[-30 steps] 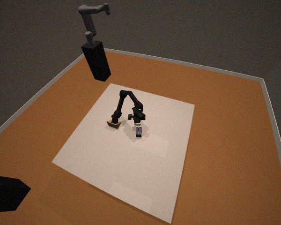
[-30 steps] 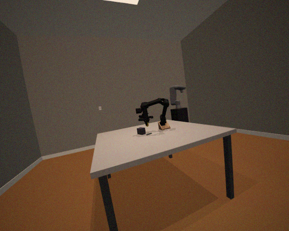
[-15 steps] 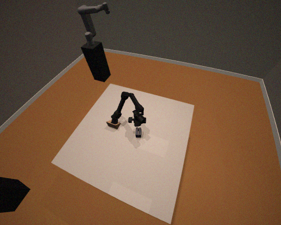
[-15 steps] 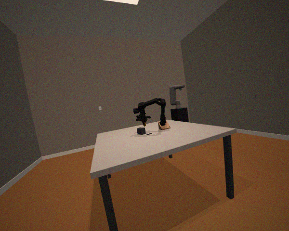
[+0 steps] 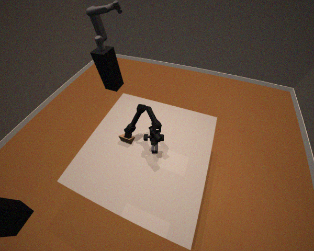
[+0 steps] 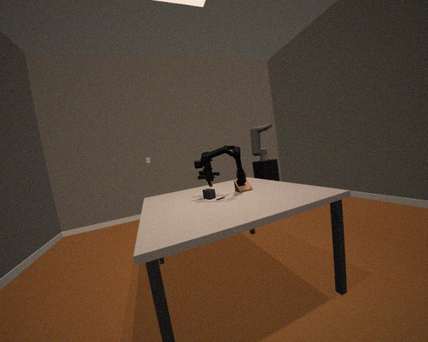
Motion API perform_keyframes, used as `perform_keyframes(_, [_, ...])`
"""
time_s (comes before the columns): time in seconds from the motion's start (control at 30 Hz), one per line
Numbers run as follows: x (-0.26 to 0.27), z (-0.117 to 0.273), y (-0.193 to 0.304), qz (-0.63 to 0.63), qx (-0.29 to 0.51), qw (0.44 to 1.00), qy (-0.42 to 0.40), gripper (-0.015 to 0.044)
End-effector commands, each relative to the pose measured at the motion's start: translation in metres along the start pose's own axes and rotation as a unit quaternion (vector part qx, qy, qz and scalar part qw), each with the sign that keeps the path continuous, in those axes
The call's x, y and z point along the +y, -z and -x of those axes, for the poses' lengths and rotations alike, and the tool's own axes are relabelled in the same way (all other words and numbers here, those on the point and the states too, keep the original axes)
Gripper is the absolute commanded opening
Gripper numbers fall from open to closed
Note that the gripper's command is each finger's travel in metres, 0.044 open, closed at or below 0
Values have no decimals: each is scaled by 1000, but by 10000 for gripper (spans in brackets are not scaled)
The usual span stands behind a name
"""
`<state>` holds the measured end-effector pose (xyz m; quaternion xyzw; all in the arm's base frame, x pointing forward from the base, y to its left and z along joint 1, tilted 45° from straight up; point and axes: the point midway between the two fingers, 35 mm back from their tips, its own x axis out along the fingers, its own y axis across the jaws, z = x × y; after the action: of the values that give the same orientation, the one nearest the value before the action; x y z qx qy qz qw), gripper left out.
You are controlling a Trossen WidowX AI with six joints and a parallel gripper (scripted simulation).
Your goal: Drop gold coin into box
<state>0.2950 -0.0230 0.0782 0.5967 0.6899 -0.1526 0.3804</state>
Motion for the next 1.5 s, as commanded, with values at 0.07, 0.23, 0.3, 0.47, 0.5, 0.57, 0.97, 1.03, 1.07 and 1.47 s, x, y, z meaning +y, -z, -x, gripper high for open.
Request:
perform_keyframes(0.07, [3,1,-17,4,-4,1000,0,0])
perform_keyframes(0.23, [3,0,-30,6,-4,1000,0,0])
perform_keyframes(0.3, [3,0,-33,6,-4,1000,0,0])
perform_keyframes(0.47, [2,-2,-27,1,0,1000,0,0])
perform_keyframes(0.5, [2,-2,-27,1,0,1000,0,0])
perform_keyframes(0.57, [2,-2,-27,1,0,1000,0,0])
perform_keyframes(0.97, [3,-1,-32,5,0,1000,0,0])
perform_keyframes(1.03, [4,0,-34,7,0,1000,0,0])
perform_keyframes(1.07, [4,0,-35,8,0,1000,0,0])
perform_keyframes(1.47, [3,-1,-34,6,2,1000,0,0])
